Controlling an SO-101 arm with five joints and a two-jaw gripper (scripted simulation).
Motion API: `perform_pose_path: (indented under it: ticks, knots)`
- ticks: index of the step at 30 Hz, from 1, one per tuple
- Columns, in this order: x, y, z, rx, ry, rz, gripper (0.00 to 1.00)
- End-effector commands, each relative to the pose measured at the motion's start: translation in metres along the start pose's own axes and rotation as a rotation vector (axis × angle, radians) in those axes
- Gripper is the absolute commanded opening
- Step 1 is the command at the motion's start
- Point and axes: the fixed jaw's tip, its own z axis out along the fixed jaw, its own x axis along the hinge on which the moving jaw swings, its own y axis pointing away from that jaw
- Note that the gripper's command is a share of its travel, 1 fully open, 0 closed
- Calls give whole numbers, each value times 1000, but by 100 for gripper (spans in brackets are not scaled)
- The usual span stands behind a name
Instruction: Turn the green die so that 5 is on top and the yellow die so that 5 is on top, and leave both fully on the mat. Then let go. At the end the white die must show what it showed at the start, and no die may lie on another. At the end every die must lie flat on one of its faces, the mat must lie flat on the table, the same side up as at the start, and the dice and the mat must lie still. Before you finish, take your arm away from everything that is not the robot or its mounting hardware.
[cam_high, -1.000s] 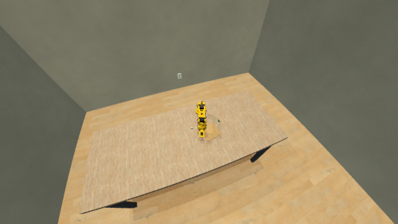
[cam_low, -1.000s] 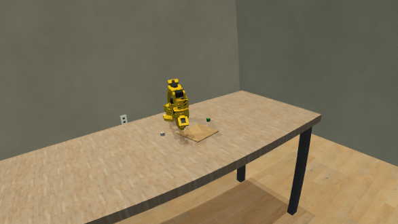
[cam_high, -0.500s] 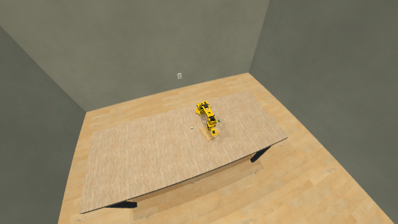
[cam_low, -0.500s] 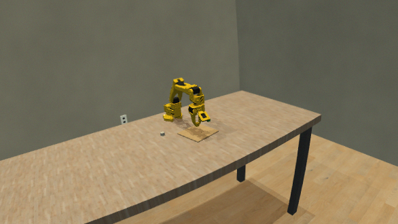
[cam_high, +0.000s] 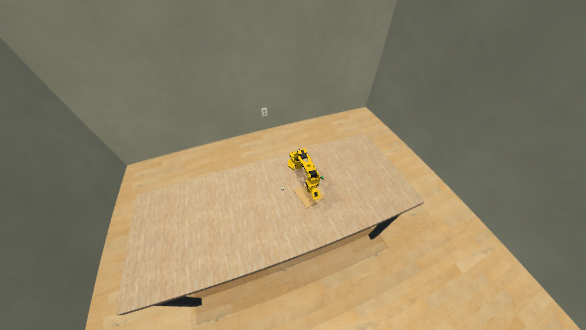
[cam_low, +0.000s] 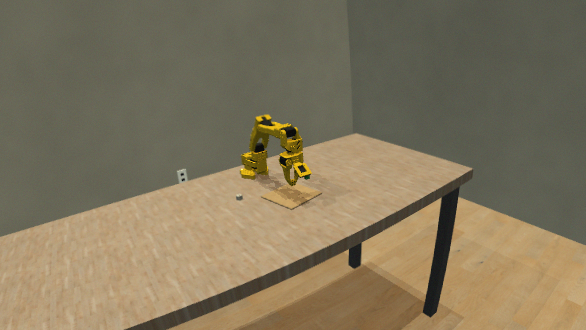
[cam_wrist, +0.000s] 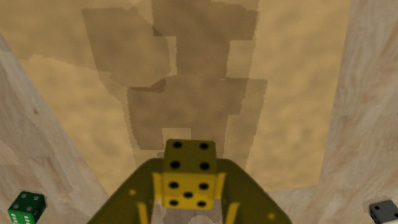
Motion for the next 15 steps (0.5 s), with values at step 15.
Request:
perform_pose_path:
  ticks: [15]
  knots:
    - [-8, 3, -5, -5, -58, -4, 0]
